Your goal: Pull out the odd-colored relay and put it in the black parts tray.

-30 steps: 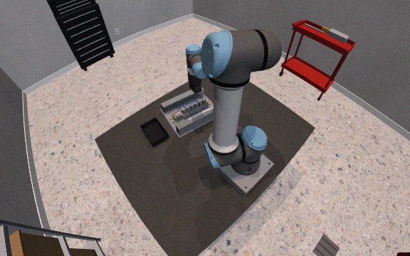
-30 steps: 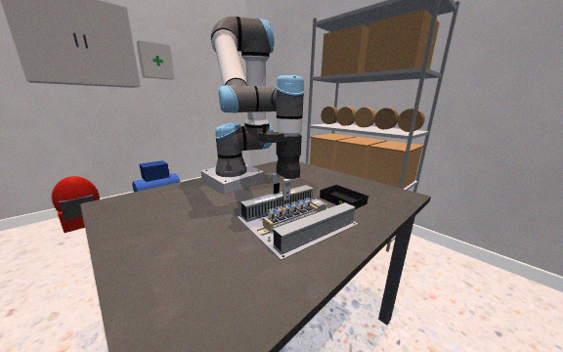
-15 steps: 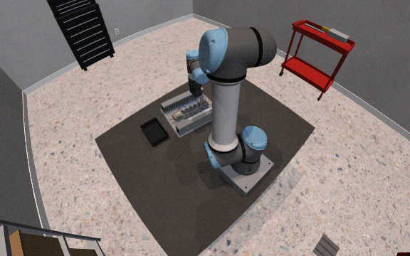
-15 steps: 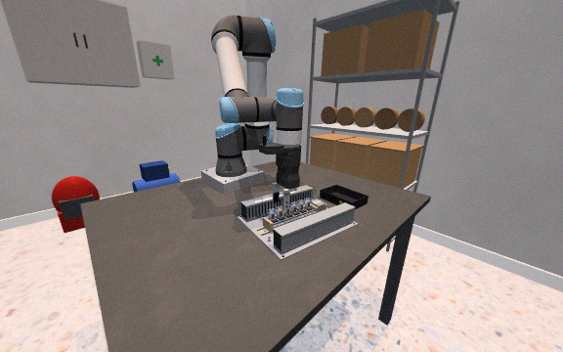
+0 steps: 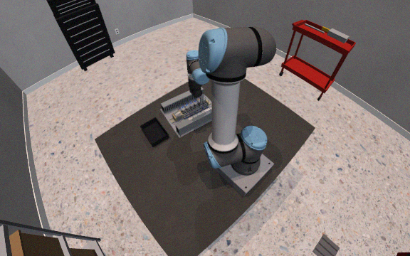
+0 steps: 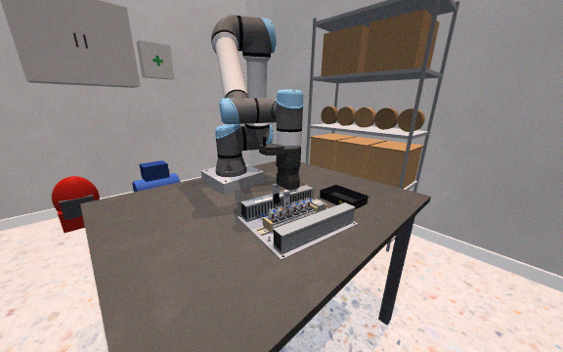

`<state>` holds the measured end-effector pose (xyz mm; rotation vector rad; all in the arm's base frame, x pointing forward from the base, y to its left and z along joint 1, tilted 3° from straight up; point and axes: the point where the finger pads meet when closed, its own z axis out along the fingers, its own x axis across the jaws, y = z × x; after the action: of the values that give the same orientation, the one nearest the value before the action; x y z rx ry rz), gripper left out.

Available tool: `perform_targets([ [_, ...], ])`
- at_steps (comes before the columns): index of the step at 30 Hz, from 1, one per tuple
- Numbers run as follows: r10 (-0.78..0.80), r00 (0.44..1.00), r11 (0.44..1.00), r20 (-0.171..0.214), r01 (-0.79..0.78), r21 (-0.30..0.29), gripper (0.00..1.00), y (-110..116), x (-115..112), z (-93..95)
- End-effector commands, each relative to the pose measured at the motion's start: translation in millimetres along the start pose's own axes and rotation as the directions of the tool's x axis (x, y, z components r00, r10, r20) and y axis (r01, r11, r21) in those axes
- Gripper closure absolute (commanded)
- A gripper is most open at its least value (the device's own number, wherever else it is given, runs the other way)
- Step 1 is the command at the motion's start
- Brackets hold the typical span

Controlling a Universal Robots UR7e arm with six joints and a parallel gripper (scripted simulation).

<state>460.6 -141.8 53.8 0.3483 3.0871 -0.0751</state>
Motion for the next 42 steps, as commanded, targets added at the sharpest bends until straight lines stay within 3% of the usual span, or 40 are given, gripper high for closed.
perform_targets([
  [1, 0.001, 1.0, 1.0, -0.003, -0.001, -0.002, 0.02, 0.1, 1.8, 1.9],
  [28, 0.001, 1.0, 1.0, -0.003, -0.001, -0.002, 0.02, 0.1, 1.8, 2.7],
  [42, 0.001, 1.0, 1.0, -0.003, -0.001, -0.002, 0.02, 0.2, 1.9, 14.0],
])
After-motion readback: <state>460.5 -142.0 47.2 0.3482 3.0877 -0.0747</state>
